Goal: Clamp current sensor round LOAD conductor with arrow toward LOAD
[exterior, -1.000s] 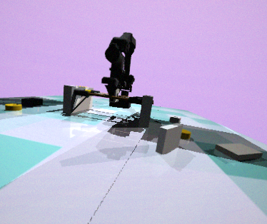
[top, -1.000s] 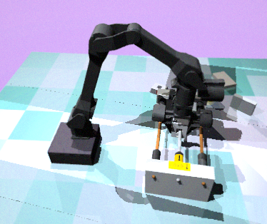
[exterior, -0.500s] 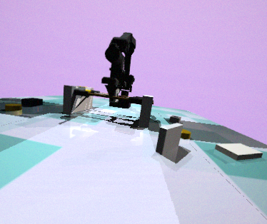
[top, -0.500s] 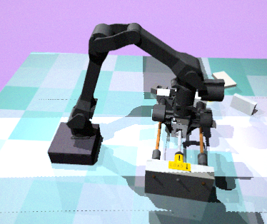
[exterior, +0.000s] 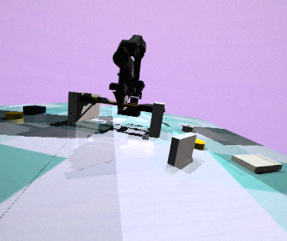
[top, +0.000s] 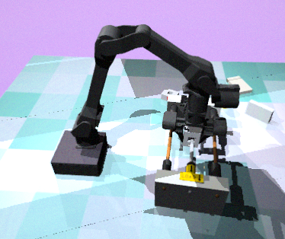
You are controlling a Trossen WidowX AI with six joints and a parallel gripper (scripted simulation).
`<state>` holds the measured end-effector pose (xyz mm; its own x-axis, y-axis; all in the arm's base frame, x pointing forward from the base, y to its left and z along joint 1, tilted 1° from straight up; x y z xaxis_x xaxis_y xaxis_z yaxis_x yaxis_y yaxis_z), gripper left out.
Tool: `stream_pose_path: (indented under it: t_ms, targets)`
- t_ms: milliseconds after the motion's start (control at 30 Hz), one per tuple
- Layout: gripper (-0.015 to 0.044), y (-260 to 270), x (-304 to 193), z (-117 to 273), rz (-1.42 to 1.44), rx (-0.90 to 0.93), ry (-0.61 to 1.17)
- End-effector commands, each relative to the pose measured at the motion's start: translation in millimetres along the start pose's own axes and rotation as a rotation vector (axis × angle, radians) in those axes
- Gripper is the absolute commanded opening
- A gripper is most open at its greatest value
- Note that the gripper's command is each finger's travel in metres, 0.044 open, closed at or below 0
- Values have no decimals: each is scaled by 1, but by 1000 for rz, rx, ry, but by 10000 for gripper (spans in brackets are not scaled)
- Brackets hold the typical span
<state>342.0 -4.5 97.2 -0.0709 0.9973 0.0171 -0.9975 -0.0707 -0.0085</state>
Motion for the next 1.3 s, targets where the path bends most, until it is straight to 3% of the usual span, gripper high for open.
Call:
stream_pose_path:
  t_ms: [0, 1267]
  targets:
    - [0, -2, 0, 5, -3, -16, 1]
    - [0, -2, 0, 5, -3, -16, 1]
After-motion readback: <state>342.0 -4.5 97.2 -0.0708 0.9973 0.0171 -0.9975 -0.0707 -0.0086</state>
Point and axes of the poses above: the point midway between the two fingers, 35 mm back from their tips, its own z axis back along the fingers, its own y axis across the jaws, x = y × z, the point moved 4 cm from there along z, back along the fingers, and after that the axes turned 10 degrees about z, right-handed, at the moved point
